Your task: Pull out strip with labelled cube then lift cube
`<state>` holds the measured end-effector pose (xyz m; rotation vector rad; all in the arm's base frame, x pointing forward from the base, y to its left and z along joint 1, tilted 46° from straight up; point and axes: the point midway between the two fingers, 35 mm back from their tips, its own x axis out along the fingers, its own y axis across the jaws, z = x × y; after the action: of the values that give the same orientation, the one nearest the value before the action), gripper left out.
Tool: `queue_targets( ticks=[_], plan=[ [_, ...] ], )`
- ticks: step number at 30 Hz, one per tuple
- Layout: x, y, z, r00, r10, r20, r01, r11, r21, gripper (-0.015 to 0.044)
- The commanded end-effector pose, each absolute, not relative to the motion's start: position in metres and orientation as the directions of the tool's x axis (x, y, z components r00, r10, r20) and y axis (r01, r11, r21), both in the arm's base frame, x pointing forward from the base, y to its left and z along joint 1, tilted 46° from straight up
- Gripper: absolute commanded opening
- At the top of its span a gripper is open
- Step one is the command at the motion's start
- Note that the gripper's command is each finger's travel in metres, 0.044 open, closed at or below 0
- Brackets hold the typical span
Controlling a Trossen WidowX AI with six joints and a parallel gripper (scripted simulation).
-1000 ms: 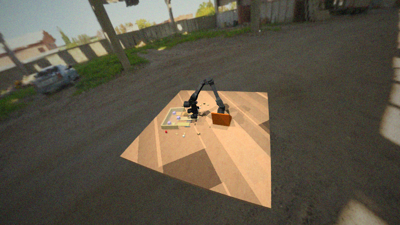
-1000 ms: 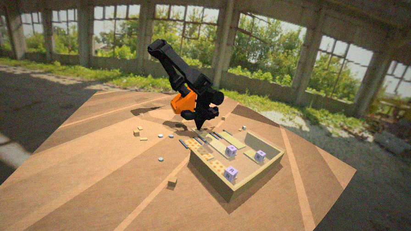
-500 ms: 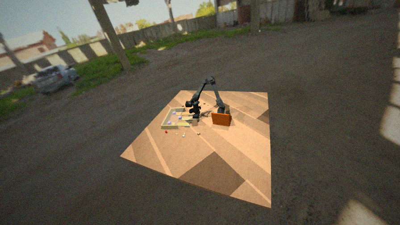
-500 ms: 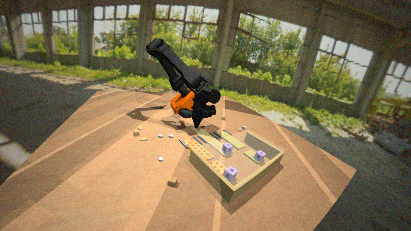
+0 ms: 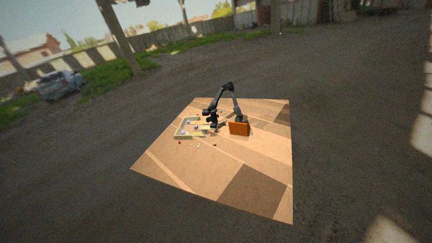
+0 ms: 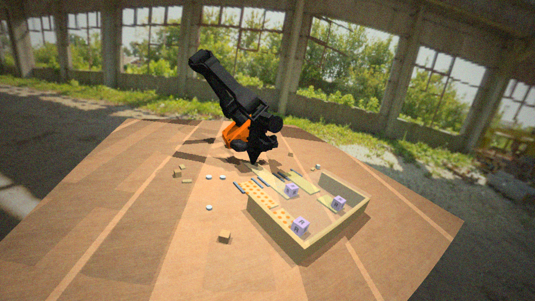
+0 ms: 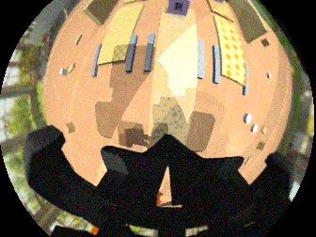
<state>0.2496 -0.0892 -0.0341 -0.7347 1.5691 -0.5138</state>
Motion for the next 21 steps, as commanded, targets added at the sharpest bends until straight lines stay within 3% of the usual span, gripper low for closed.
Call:
queue_targets(
  ticks=[1, 21],
  plan=[
    [0.233, -0.094, -0.036, -0.061, -0.715, -0.696, -0.177, 0.695, -0.697, 0.0],
    [0.208, -0.095, -0.033, -0.062, -0.715, -0.696, -0.178, 0.694, -0.697, 0.0]
  ],
)
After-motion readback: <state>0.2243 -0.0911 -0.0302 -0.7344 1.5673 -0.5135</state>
